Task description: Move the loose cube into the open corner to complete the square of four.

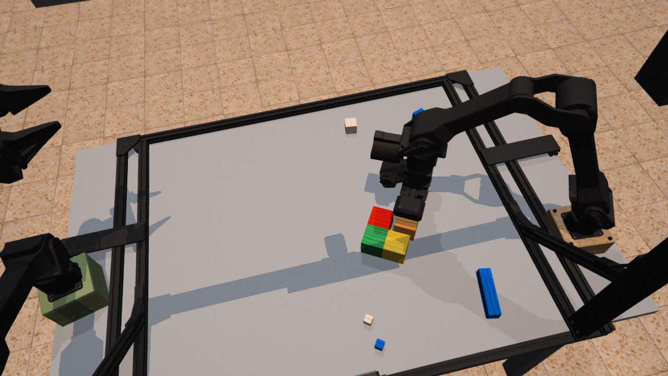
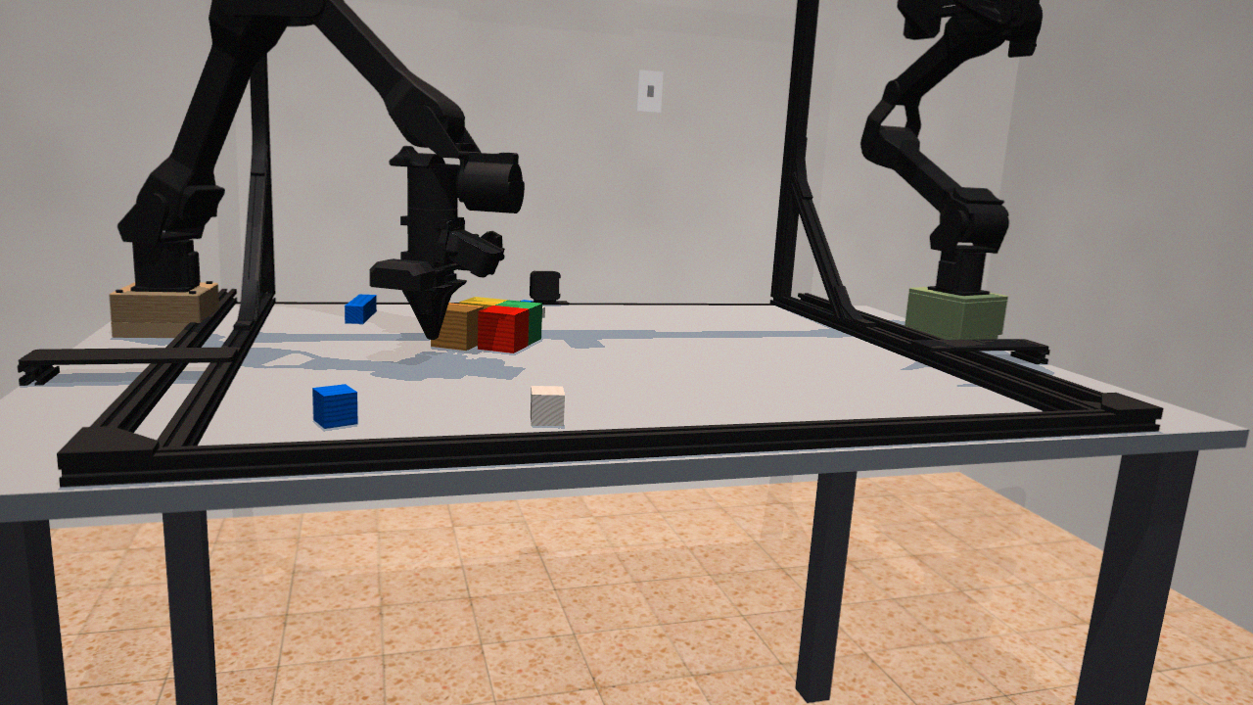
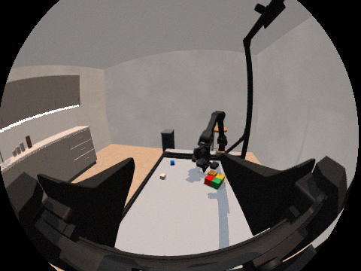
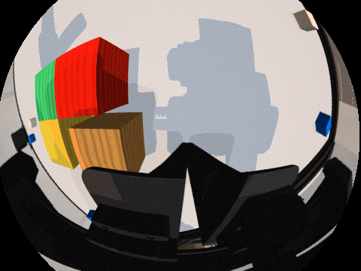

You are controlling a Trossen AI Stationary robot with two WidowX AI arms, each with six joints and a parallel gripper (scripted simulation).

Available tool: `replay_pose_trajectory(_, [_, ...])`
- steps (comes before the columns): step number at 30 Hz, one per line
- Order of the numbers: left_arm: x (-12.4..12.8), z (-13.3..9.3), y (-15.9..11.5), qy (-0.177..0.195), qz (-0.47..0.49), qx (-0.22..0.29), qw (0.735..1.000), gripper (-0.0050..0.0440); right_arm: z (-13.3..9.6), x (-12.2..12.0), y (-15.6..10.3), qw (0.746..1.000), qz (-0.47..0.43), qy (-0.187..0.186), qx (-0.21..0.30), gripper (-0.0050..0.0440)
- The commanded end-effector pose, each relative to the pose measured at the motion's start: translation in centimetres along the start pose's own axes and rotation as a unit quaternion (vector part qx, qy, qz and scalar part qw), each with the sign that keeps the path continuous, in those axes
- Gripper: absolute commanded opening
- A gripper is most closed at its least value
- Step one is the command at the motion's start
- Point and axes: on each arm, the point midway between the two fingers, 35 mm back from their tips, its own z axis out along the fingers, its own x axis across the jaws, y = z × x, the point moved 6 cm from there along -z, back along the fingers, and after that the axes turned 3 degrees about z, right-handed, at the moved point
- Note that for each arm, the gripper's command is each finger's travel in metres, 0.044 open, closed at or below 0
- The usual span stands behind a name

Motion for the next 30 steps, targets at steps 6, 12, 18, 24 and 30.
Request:
replay_pose_trajectory(6, [0.0, 0.0, 0.0, -0.001, -0.002, 0.0, 1.0, 0.04, 0.0, 0.6, 0.0, 1.0, 0.002, -0.002, 0.0, 0.0])
replay_pose_trajectory(12, [0.0, 0.0, 0.0, -0.001, -0.002, 0.0, 1.0, 0.04, 0.0, 0.9, 0.0, 1.0, 0.002, -0.002, 0.0, 0.0])
replay_pose_trajectory(18, [0.0, 0.0, 0.0, -0.001, -0.002, 0.0, 1.0, 0.04, 0.0, 1.2, 0.0, 1.0, 0.002, -0.002, 0.0, 0.0])
replay_pose_trajectory(24, [0.0, 0.0, 0.0, -0.001, -0.002, 0.0, 1.0, 0.04, 0.0, 1.6, 0.0, 1.0, 0.002, -0.002, 0.0, 0.0])
replay_pose_trajectory(30, [0.0, 0.0, 0.0, -0.001, -0.002, 0.0, 1.0, 0.04, 0.0, 1.9, 0.0, 1.0, 0.002, -0.002, 0.0, 0.0])
